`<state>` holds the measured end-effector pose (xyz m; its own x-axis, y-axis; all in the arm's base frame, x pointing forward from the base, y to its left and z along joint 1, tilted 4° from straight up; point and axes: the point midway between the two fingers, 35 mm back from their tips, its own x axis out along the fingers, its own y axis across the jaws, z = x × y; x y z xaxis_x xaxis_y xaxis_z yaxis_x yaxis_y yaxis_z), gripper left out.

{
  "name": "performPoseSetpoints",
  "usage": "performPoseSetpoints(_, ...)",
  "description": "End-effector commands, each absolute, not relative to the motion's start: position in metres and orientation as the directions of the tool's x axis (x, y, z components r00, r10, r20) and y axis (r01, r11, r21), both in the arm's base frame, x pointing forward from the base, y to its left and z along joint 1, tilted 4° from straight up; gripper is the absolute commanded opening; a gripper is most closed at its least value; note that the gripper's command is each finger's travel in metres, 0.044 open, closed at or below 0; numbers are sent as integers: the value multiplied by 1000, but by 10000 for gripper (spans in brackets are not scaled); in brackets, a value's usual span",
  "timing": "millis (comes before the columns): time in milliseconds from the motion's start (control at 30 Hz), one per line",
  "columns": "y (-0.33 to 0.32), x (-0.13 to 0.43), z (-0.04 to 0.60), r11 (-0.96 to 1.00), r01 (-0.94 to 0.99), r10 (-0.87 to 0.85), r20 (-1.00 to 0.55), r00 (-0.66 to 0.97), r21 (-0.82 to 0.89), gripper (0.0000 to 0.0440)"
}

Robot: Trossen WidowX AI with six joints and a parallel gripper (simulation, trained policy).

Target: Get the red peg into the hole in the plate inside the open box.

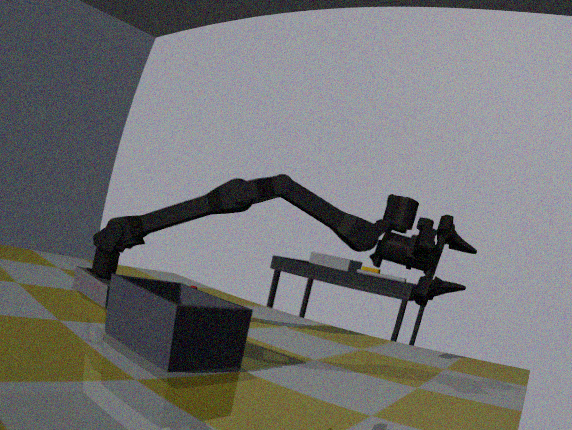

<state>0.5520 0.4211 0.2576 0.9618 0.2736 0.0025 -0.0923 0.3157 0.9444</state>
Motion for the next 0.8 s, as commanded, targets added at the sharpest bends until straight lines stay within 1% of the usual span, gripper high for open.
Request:
performPoseSetpoints(0, 422, 550, 257, 344, -90, 287, -13, 958, 935, 426)
performPoseSetpoints(33, 424, 547, 256, 371, -88, 300, -30, 954, 924, 440)
performPoseSetpoints(367, 434, 503, 254, 603, -98, 425, -215, 879, 792, 440)
performPoseSetpoints(600, 438, 455, 250, 716, -148, 500, -354, 790, 682, 440)
performPoseSetpoints(767, 431, 415, 237, 776, -163, 524, -479, 704, 610, 440)
